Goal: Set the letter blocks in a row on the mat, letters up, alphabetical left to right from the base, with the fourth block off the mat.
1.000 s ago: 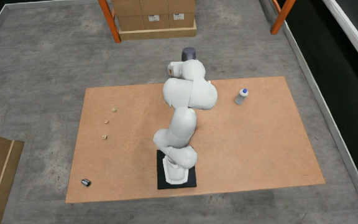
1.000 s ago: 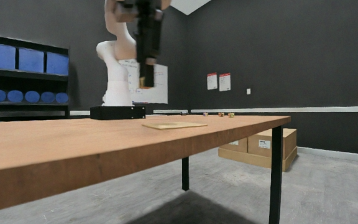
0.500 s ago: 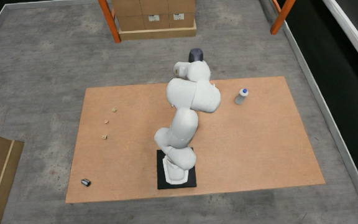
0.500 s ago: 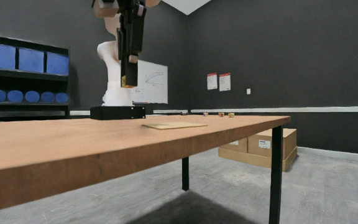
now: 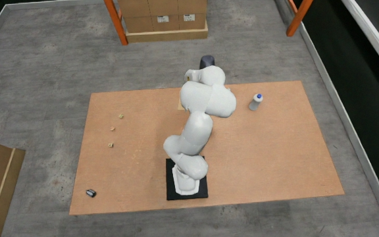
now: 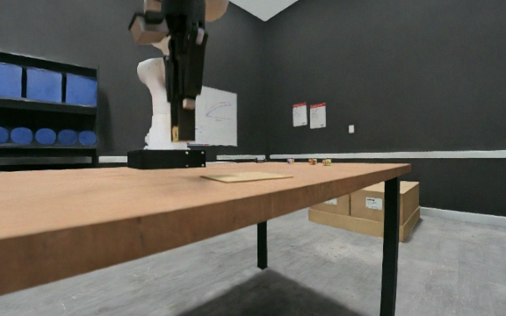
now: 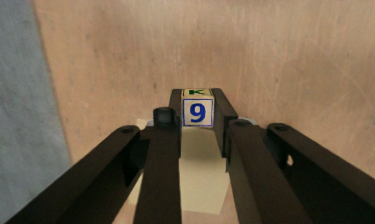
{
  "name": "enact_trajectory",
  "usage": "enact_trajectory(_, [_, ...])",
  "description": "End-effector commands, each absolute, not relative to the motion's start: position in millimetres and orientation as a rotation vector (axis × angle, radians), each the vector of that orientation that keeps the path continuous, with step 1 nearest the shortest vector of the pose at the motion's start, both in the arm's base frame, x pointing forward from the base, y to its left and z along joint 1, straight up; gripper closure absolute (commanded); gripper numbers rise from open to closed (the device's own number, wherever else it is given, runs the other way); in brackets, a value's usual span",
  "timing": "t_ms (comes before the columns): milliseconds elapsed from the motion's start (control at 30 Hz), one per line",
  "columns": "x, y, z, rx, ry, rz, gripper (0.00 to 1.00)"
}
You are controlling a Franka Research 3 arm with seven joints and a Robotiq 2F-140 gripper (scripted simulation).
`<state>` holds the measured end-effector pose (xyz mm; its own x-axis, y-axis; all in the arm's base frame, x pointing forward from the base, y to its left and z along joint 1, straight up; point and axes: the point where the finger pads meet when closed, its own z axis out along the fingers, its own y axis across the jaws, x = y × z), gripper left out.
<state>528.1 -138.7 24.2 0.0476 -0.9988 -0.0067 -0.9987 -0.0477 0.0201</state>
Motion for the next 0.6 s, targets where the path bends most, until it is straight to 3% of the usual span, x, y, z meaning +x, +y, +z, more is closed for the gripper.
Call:
enact_trajectory(0, [533, -140, 13, 2.264, -2.172, -0.005, 0.78])
enact_trajectory(567, [533, -141, -37, 2.264, -2.172, -0.005, 0.78])
